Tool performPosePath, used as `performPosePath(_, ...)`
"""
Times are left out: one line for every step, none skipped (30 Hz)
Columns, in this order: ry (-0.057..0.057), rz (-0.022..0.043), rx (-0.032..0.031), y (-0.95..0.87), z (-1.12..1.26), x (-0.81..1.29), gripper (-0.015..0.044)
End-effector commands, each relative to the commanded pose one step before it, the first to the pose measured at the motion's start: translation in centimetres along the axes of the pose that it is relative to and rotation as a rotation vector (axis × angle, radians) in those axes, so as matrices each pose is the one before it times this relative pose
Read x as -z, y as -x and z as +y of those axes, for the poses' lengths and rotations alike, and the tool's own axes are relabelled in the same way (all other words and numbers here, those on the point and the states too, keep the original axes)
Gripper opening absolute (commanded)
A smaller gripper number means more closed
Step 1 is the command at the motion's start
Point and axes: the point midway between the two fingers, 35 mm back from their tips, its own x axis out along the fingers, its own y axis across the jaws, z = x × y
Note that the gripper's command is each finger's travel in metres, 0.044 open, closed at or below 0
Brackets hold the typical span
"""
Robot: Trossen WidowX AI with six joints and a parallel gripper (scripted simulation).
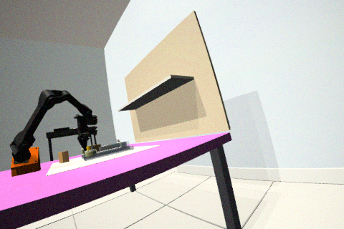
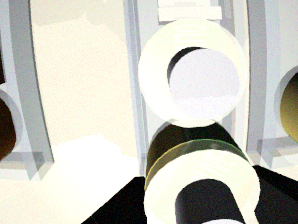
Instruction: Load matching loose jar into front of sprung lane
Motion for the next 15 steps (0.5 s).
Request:
performPosePath(-0.0087, -0.02603, -0.00008, 0.453, -0.035, -0.982, 0.0000)
performPosePath(0.0000, -0.00001, 0.00001, 0.015, -0.002, -0.042, 0.0000)
performPosePath(0.0000, -0.00001, 0.00001, 0.015, -0.002, -0.042, 0.0000)
performPosePath(0.0000, -0.00001, 0.00001, 0.015, -0.002, -0.042, 0.0000)
performPosePath(0.0000, -0.00001, 0.00001, 0.015, -0.002, -0.042, 0.0000)
performPosePath(0.0000, -0.00001, 0.00001, 0.015, -0.002, -0.042, 0.0000)
performPosePath(0.0000, -0.00001, 0.00001, 0.015, -0.002, -0.042, 0.0000)
performPosePath(0.0000, -0.00001, 0.00001, 0.015, -0.002, -0.042, 0.0000)
performPosePath(0.0000, -0.00001, 0.00001, 0.015, -0.002, -0.042, 0.0000)
performPosePath(0.0000, -0.00001, 0.00001, 0.015, -0.002, -0.042, 0.0000)
performPosePath(0.0000, -0.00001, 0.00001, 0.015, -0.002, -0.042, 0.0000)
performPosePath(0.0000, -0.00001, 0.00001, 0.015, -0.002, -0.042, 0.0000)
performPosePath(0.0000, -0.00001, 0.00001, 0.015, -0.002, -0.042, 0.0000)
performPosePath(0.0000, -0.00001, 0.00001, 0.015, -0.002, -0.042, 0.0000)
performPosePath(0.0000, -0.00001, 0.00001, 0.015, -0.002, -0.042, 0.0000)
